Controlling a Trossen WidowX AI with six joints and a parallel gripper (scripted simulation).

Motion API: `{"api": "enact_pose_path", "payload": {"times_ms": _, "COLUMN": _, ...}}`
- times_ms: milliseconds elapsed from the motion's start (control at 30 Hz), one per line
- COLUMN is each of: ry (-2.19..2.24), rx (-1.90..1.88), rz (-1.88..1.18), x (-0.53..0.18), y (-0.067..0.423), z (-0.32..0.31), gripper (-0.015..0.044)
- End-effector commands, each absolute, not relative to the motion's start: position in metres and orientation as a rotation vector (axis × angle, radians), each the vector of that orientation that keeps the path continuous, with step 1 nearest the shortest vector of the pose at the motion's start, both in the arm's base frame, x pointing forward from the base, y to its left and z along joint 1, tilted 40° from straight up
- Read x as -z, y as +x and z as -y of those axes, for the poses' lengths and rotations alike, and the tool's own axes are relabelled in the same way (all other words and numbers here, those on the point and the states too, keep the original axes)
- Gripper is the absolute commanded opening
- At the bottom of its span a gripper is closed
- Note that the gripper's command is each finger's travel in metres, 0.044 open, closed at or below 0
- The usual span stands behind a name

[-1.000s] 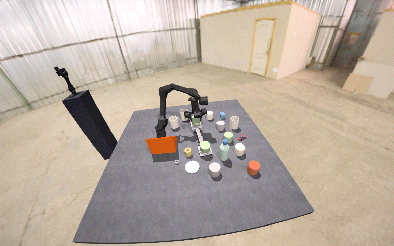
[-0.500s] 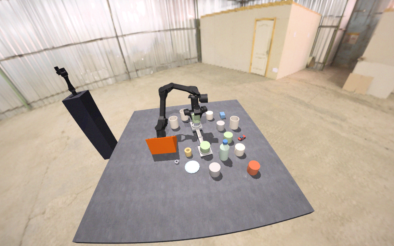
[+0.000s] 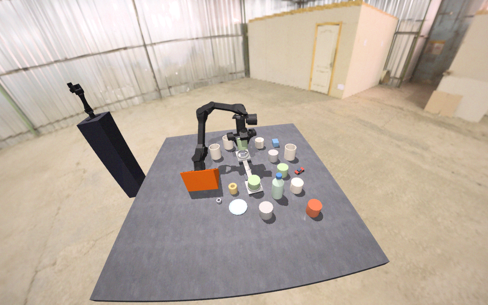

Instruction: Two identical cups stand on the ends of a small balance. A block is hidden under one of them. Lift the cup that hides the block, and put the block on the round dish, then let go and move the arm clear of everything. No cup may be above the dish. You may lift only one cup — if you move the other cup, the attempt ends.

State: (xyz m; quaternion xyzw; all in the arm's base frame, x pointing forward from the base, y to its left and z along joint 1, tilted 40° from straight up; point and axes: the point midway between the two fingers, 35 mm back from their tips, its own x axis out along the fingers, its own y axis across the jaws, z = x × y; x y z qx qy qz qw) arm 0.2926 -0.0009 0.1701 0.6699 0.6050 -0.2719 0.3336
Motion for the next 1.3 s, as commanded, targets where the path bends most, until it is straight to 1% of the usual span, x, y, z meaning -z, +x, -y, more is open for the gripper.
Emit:
{"api": "enact_pose_path", "payload": {"times_ms": 0, "ry": 1.748, "rx": 0.704, "rz": -1.575, "x": -0.175, "y": 0.292, "z": 0.005, "gripper": 0.0000}}
{"api": "enact_pose_path", "payload": {"times_ms": 533, "ry": 1.751, "rx": 0.701, "rz": -1.578, "x": -0.191, "y": 0.286, "z": 0.016, "gripper": 0.0000}}
{"api": "enact_pose_path", "payload": {"times_ms": 1267, "ry": 1.754, "rx": 0.704, "rz": -1.583, "x": -0.188, "y": 0.286, "z": 0.013, "gripper": 0.0000}}
